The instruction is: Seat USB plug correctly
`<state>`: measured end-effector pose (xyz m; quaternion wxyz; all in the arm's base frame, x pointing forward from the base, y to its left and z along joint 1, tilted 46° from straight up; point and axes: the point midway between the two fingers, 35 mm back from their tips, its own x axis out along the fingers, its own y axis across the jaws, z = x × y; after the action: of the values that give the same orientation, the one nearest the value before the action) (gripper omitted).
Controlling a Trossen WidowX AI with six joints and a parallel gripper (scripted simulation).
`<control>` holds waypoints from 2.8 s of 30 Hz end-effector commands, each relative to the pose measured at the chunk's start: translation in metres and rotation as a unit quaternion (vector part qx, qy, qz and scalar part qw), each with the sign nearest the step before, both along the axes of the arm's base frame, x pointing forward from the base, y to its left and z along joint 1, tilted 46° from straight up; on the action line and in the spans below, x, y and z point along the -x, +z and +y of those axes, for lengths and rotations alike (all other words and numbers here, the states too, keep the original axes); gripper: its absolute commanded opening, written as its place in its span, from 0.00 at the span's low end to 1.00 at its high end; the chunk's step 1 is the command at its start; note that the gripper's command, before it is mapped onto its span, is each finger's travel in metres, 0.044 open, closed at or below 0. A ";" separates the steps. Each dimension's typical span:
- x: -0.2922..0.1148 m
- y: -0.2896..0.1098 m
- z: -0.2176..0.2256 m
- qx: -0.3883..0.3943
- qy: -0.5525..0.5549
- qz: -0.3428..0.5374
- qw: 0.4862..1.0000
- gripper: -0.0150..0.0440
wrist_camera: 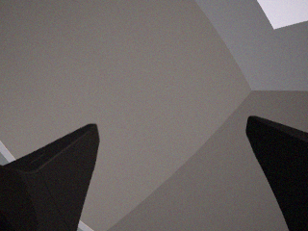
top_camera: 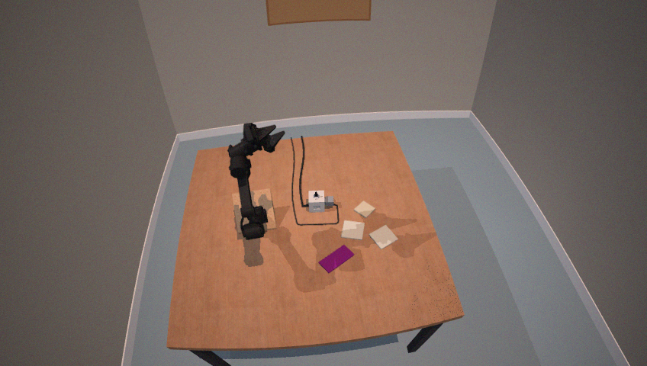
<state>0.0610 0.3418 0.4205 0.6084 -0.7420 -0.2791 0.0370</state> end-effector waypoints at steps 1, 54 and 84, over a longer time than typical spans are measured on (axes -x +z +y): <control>-0.001 -0.001 0.001 -0.003 0.001 0.002 1.000 0.98; -0.195 -0.283 0.036 -0.558 -0.207 0.504 0.626 1.00; -0.214 -0.373 -0.137 -0.848 -0.493 0.083 0.175 1.00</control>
<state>0.2823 0.2751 0.0698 0.8888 0.1105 0.3899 -0.2140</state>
